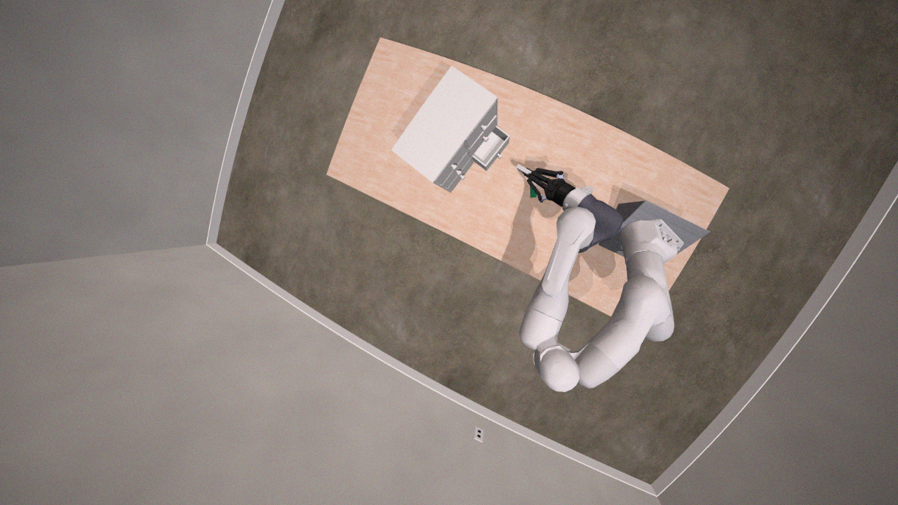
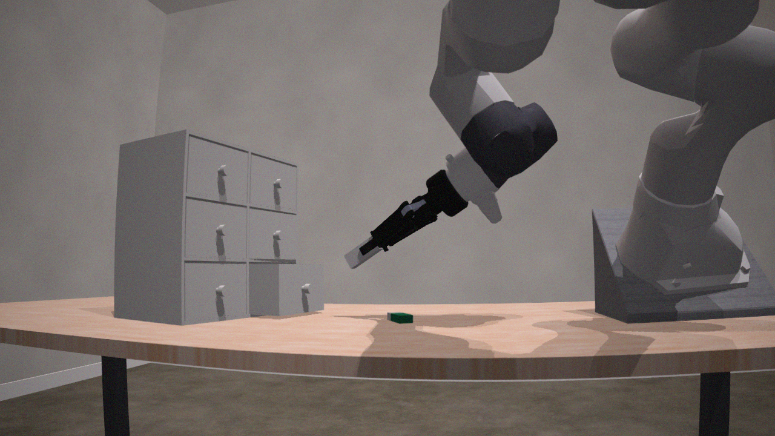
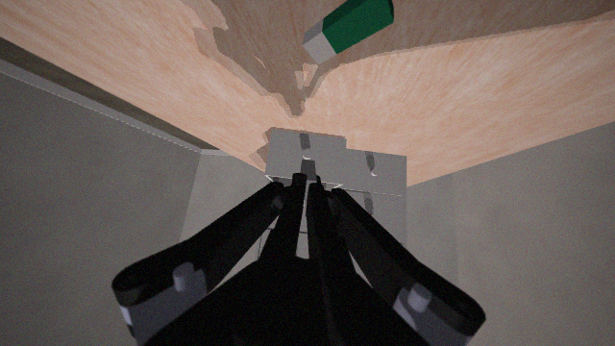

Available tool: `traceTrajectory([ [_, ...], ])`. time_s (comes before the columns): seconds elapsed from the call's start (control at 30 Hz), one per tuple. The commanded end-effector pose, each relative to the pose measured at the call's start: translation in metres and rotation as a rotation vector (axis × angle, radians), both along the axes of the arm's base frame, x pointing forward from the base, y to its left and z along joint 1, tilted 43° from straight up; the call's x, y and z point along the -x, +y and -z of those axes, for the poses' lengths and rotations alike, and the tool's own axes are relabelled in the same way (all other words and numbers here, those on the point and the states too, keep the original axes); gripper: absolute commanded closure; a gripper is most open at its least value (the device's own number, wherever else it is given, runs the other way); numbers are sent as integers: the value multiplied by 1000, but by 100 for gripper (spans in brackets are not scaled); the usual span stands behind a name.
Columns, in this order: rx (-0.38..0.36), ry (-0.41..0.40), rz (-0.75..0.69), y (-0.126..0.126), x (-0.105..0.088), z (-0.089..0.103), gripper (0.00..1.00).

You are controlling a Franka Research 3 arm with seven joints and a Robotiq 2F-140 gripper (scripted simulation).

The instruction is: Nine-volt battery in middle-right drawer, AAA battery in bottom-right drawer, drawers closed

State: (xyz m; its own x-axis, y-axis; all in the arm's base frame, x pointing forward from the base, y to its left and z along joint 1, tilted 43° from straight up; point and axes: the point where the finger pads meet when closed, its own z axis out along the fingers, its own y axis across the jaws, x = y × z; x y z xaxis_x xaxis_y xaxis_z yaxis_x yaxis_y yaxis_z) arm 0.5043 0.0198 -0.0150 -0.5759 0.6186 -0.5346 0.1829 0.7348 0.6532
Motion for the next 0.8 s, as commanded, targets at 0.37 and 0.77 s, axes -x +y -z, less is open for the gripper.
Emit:
traceTrajectory([
  [0.37, -3, -10, 17, 17, -23, 26, 100],
  [0.77, 0, -7, 3, 28, -33, 41, 100],
])
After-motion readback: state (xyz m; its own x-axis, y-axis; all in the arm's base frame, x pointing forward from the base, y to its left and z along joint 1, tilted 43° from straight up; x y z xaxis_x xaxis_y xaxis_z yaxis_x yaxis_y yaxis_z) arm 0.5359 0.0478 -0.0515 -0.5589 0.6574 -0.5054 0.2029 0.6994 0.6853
